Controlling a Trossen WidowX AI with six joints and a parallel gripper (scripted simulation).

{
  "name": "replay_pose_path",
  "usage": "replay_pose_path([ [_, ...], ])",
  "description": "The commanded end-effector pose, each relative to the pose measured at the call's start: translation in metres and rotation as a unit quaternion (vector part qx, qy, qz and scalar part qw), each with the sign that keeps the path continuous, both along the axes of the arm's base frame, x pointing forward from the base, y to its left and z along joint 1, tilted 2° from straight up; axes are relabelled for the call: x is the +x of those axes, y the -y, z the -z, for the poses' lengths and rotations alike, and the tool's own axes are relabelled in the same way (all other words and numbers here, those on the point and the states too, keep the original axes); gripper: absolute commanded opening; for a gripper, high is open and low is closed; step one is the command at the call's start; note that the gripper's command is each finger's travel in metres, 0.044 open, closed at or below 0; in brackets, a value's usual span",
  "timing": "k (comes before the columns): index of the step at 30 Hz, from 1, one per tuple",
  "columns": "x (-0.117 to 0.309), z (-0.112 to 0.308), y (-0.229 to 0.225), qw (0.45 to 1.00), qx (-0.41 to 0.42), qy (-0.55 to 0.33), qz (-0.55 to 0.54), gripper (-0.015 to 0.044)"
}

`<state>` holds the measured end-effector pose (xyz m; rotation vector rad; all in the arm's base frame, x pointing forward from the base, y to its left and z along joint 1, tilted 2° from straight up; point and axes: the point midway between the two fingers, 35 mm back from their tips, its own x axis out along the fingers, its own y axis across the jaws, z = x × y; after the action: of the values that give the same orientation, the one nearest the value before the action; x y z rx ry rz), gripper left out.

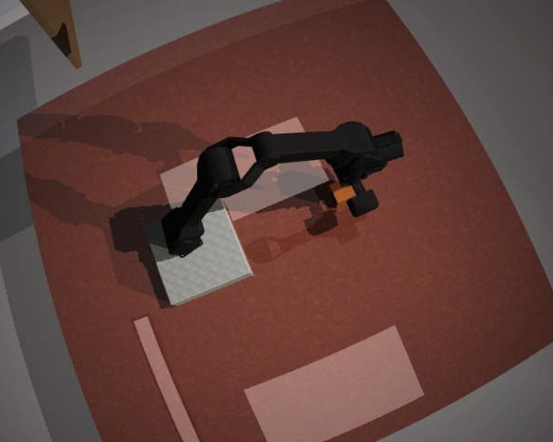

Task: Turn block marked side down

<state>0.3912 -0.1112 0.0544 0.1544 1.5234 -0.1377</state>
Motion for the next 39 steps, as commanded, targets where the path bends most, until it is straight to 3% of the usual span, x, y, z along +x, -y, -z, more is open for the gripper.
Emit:
replay_pose_path([
  [1, -0.004, 0.014, -0.001, 1.0, 0.002, -0.013, 0.002, 0.044],
  [37, -0.004, 0.051, -0.001, 1.0, 0.002, -0.013, 0.002, 0.044],
  [39, -0.004, 0.051, -0.001, 1.0, 0.002, -0.013, 0.002, 0.0387],
])
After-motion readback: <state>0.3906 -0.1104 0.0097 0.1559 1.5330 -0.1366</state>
